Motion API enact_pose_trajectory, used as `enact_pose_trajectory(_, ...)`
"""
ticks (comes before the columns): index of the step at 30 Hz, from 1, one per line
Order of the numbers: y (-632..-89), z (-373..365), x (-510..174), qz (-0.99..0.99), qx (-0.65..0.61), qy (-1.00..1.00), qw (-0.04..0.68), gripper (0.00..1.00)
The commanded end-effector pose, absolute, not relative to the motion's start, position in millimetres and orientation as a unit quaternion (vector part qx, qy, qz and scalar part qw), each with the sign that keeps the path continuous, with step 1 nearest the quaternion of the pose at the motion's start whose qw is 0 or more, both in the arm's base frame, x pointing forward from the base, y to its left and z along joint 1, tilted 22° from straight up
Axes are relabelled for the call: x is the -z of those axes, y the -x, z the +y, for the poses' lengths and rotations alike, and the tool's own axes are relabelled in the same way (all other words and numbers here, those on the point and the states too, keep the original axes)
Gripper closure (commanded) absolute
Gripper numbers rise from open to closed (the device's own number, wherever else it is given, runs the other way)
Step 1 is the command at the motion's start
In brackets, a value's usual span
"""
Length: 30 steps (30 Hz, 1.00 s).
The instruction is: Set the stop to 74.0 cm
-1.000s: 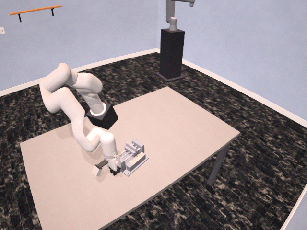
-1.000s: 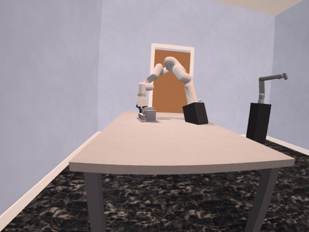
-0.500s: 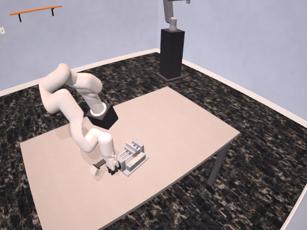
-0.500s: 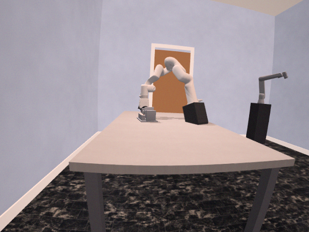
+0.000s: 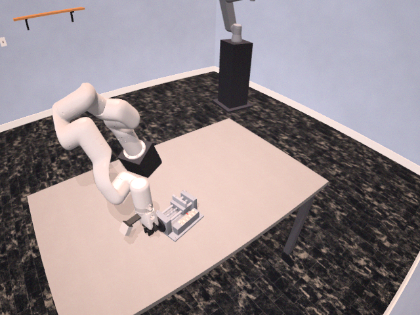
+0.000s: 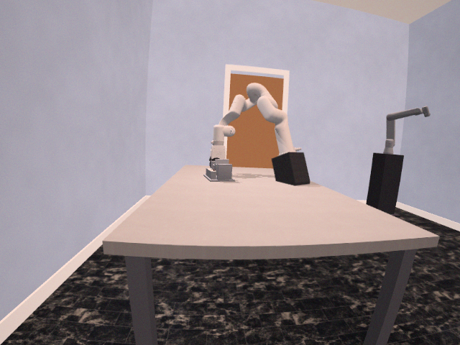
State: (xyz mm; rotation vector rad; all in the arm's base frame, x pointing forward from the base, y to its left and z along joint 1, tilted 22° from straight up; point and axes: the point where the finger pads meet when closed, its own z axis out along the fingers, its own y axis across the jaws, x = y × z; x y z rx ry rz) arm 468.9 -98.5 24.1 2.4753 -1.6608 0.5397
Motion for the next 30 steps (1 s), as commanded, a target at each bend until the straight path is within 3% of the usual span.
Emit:
enact_pose_trajectory(1,-464,-99,-28,-0.547,-0.178,-0.816,0.056,0.94)
enact_pose_trajectory(30,-451,-91,-61,-0.547,-0.178,-0.816,0.056,0.94)
